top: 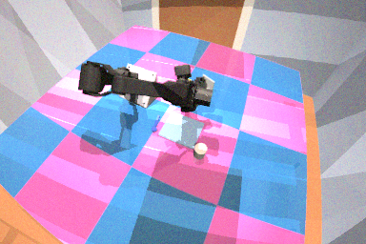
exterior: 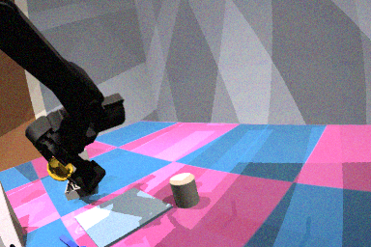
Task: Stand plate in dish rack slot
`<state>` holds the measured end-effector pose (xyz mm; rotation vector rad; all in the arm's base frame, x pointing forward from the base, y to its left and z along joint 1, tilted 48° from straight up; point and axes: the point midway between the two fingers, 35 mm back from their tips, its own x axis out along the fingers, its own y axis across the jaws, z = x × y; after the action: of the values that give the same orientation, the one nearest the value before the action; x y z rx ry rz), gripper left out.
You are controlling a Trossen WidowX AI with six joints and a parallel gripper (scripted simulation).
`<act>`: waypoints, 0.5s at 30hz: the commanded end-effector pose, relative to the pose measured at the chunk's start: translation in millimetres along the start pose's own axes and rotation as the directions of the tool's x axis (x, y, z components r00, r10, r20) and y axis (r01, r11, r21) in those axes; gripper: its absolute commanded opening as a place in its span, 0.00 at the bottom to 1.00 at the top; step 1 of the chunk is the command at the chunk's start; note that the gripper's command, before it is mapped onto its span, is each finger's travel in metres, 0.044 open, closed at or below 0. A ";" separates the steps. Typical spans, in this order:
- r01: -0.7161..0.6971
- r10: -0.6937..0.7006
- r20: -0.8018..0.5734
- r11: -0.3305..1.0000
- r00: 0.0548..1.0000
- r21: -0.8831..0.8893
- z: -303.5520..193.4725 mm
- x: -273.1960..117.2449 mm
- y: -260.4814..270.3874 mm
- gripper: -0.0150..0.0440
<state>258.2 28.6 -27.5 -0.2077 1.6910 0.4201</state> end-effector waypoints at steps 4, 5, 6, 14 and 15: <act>-0.053 0.067 0.098 0.989 0.993 -0.139 -1.0 3.0 -3.9 0.25; -0.057 0.076 0.113 0.985 0.991 -0.160 -1.2 3.5 -4.7 0.25; -0.060 0.084 0.128 0.982 0.988 -0.182 -1.3 3.9 -5.6 0.25; -0.047 0.142 0.251 0.935 0.958 -0.350 -2.9 5.8 -12.5 0.25; -0.041 0.148 0.266 0.928 0.953 -0.371 -3.1 5.9 -13.3 0.25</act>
<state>259.7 16.4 -35.8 -0.2952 1.3938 0.7515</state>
